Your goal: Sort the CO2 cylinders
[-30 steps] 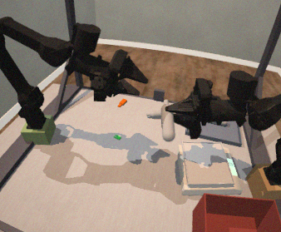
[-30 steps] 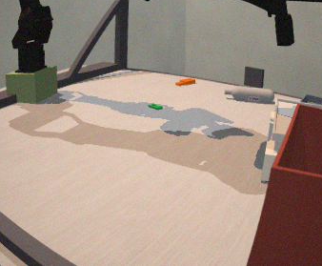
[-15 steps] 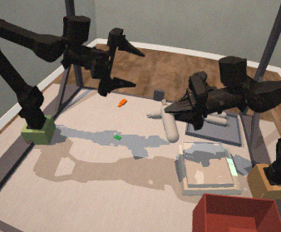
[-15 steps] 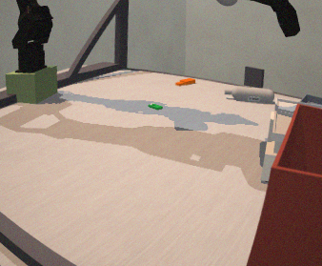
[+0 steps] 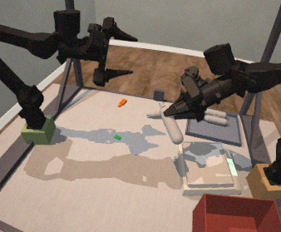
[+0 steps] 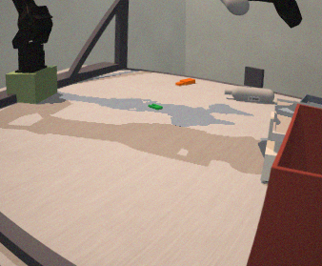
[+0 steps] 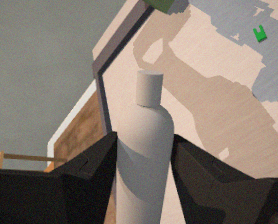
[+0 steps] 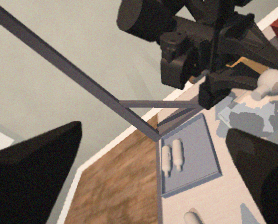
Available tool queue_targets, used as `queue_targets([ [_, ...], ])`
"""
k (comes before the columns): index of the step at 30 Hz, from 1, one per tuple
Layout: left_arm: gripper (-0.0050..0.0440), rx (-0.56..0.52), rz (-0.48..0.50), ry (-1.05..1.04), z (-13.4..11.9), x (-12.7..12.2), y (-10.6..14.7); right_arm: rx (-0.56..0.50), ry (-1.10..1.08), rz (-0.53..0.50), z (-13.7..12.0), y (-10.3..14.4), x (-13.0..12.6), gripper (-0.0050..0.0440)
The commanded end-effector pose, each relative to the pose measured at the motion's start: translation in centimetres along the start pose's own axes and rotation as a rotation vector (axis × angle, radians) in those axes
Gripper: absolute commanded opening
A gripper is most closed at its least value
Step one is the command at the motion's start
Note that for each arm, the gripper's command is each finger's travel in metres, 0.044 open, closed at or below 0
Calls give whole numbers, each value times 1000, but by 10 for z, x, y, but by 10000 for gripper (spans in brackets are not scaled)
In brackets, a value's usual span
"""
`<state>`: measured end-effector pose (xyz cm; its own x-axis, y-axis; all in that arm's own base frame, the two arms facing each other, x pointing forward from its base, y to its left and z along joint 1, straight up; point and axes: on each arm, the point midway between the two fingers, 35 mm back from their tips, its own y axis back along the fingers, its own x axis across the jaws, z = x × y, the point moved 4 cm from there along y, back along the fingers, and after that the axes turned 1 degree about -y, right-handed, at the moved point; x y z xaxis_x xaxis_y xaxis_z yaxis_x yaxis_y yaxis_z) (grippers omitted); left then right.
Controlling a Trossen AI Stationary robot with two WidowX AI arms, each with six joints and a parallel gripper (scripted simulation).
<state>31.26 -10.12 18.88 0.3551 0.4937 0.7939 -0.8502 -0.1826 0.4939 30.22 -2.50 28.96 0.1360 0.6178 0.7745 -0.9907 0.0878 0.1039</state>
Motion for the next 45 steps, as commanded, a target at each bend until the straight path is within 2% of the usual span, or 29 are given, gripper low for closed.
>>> queue_targets([
  [1,-50,38,-42,93,13,15,1,-9,203,51,0,9,10,440],
  [3,-50,58,-66,136,17,19,0,-18,296,69,0,12,14,440],
  [5,-50,58,-66,136,17,19,0,-18,296,69,0,12,14,440],
  [11,-50,147,-172,263,28,28,-8,-51,547,115,0,22,25,440],
  [20,-50,301,-325,375,28,32,-17,-85,743,145,1,30,33,440],
  [22,-50,301,-325,375,28,32,-17,-85,743,145,1,30,33,440],
  [23,-50,352,-363,375,23,30,-16,-90,766,147,1,31,34,440],
  [29,-50,477,-489,486,23,36,-26,-109,860,161,1,34,38,440],
  [37,-50,675,-648,572,11,36,-30,-108,879,159,1,33,38,440],
  [45,-50,735,-687,583,6,36,-28,-116,874,159,3,33,40,440],
])
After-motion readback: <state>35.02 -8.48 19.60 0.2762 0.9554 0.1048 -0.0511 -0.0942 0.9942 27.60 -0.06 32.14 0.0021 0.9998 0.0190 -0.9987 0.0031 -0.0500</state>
